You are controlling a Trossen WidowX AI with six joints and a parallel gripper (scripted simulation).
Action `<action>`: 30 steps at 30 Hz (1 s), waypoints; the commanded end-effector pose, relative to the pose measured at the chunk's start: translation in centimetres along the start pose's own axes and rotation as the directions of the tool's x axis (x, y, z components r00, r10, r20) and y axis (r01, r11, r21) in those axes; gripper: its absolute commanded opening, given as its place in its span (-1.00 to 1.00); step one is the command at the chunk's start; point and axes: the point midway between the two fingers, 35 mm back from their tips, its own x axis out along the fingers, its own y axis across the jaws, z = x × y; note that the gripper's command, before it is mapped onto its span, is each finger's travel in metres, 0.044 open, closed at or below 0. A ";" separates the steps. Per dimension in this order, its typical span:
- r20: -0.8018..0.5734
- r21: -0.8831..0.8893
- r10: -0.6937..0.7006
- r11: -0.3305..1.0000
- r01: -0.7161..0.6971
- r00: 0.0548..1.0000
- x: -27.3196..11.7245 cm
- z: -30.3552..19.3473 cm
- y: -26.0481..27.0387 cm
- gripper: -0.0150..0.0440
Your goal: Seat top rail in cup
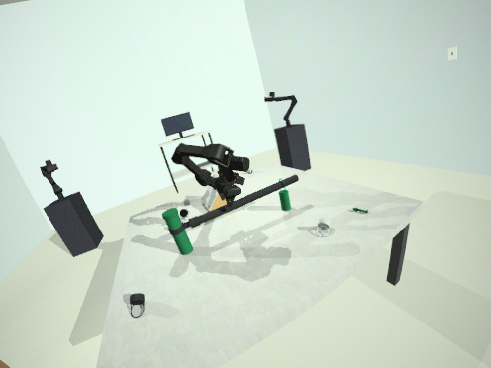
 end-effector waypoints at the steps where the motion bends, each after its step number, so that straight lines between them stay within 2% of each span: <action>1: 0.013 -0.056 -0.031 0.998 0.031 0.999 -2.6 0.1 0.1 1.00; 30: 0.015 -0.069 -0.037 0.997 0.038 0.999 -3.2 0.1 0.2 1.00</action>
